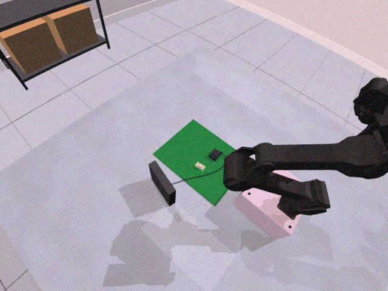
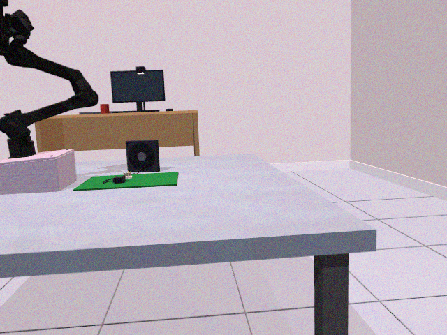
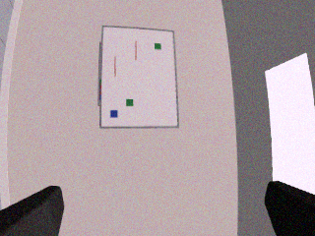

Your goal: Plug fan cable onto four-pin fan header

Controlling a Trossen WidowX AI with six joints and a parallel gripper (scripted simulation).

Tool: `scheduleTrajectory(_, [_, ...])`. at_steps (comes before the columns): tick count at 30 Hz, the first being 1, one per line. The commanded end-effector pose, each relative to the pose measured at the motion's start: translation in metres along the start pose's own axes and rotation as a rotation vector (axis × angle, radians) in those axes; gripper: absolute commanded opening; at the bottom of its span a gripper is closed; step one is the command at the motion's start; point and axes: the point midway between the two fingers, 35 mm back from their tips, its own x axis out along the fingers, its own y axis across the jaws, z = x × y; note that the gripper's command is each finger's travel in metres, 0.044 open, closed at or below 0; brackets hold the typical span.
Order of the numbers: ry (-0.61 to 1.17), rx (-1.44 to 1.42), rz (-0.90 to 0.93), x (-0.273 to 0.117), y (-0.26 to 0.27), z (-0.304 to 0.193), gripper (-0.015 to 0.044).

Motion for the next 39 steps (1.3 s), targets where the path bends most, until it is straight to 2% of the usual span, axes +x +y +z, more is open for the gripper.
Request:
scheduleTrajectory(1, [0.000,0.000,0.000,0.000,0.000,0.000,0.0426])
scheduleTrajectory(4, [0.000,0.000,0.000,0.000,0.000,0.000,0.0440])
scheduleTrajectory(6, [0.009,0.071,-0.009,0.001,0.002,-0.007,0.0387])
scheduleTrajectory(13, [-0.073,0.685,-0.005,0.025,0.008,-0.041,0.0210])
scheduleTrajectory(18, [-0.127,1.131,0.100,0.058,0.029,-0.052,0.0210])
scheduleTrajectory(24, [-0.117,1.616,0.340,0.106,0.072,-0.037,0.0210])
scheduleTrajectory(33, [0.150,2.083,0.838,0.152,0.159,0.041,0.0210])
scheduleTrajectory(39, [0.416,2.146,1.218,0.151,0.213,0.124,0.0210])
